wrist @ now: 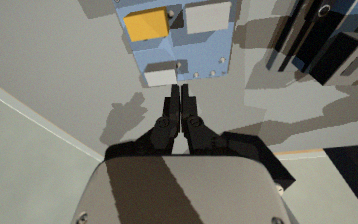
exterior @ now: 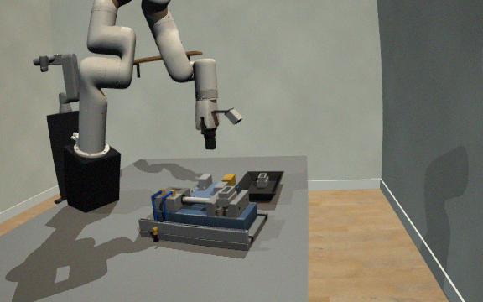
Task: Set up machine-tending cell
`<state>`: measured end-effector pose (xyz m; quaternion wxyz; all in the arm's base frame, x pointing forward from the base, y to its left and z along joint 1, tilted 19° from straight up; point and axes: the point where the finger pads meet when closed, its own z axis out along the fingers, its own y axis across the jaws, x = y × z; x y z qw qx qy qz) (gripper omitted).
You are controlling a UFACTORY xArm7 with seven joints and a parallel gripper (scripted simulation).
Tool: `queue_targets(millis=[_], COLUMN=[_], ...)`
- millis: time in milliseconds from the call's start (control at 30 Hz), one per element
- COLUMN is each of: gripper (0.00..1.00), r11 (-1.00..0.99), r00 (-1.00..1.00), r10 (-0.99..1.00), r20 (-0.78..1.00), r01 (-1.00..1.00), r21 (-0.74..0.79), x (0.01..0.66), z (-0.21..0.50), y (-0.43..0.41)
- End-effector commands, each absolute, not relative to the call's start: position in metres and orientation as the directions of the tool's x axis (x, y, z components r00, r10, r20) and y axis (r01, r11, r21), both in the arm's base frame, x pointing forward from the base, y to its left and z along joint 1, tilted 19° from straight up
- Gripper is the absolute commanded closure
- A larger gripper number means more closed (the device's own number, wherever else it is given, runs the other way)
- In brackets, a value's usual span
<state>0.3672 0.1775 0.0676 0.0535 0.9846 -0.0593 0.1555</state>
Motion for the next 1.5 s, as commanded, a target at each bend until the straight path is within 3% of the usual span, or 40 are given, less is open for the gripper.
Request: queue_targets(millis=[0, 1467], gripper=[1.0, 1.0], r11=[-0.987, -0.987], r00=[0.944, 0.944], r10=[-0.1, -0.1], r20=[0.314, 0.314], r01=[-0.133, -0.133], r21=[0.086, 0.086], x=[0.372, 0.384], z=[0.059, 0.026], y=[0.178, 0.174])
